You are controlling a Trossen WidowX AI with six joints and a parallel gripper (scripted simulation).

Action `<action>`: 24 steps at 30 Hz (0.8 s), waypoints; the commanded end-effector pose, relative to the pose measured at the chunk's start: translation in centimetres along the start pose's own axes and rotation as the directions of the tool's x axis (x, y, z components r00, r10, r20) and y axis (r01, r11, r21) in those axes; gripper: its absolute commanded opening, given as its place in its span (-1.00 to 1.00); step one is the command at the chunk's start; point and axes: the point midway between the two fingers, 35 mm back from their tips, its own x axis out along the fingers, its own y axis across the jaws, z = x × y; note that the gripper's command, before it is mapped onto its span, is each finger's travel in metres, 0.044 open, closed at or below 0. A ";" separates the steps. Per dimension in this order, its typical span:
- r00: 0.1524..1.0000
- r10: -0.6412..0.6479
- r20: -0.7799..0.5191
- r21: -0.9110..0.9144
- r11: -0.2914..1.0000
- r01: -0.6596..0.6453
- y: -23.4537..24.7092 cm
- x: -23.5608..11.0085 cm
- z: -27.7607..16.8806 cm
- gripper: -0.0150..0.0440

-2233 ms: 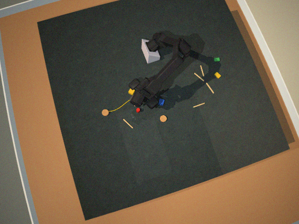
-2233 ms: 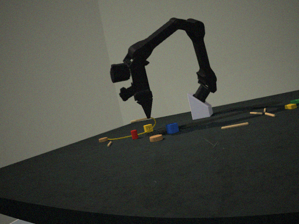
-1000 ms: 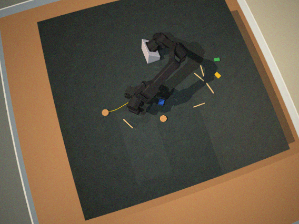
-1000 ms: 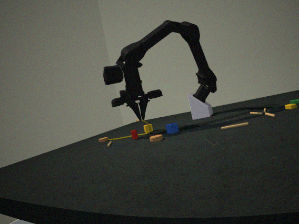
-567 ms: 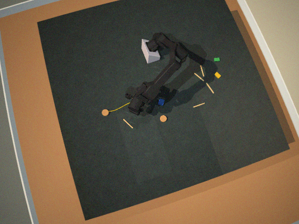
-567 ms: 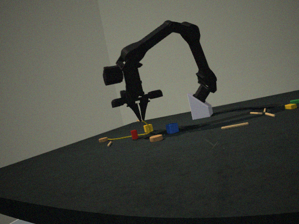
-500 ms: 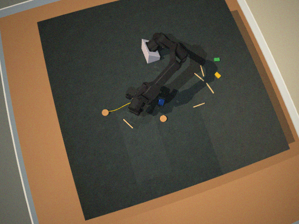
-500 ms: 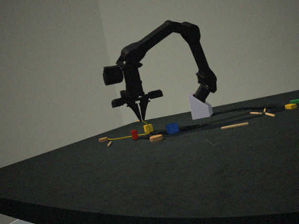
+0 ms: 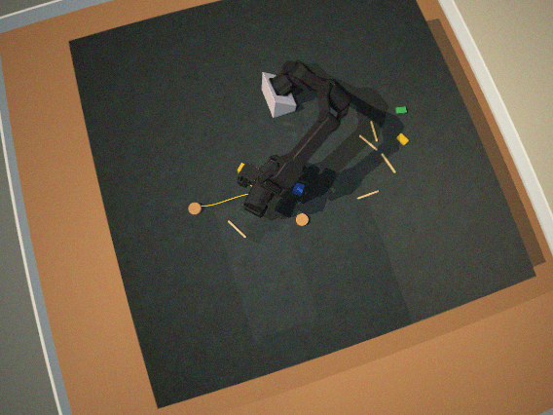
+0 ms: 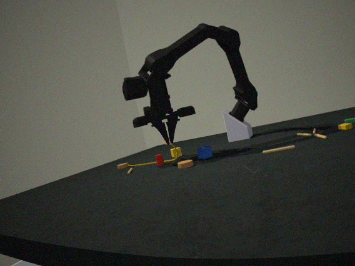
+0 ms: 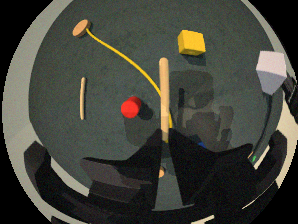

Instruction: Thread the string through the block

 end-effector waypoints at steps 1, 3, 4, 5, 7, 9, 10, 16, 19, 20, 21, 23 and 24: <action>1.000 0.008 -0.007 0.000 1.000 -0.008 0.2 -0.3 -0.9 -0.49; 1.000 0.008 -0.007 0.000 1.000 -0.008 0.2 -0.3 -1.2 -0.49; 1.000 0.008 -0.007 0.000 1.000 -0.008 0.2 -0.3 -1.3 -0.49; 1.000 0.008 -0.007 0.000 1.000 -0.008 0.2 -0.3 -1.4 -0.49; 1.000 0.008 -0.007 -0.001 1.000 -0.008 0.2 -0.3 -1.7 -0.49; 1.000 0.008 -0.008 -0.001 1.000 -0.008 0.1 -0.3 -1.9 -0.49; 1.000 0.008 -0.008 -0.002 1.000 -0.008 0.1 -0.3 -2.0 -0.49; 1.000 0.007 -0.009 -0.002 1.000 -0.007 0.1 -0.3 -2.8 -0.49; 1.000 0.007 -0.010 -0.002 1.000 -0.007 0.1 -0.3 -3.2 -0.49; 1.000 0.007 -0.010 -0.002 1.000 -0.007 0.1 -0.3 -3.3 -0.49; 1.000 0.007 -0.010 -0.002 1.000 -0.007 0.1 -0.3 -3.4 -0.49; 1.000 0.006 -0.011 -0.002 1.000 -0.006 0.1 -0.3 -3.7 -0.49; 1.000 0.006 -0.011 -0.002 1.000 -0.006 0.0 -0.3 -3.8 -0.49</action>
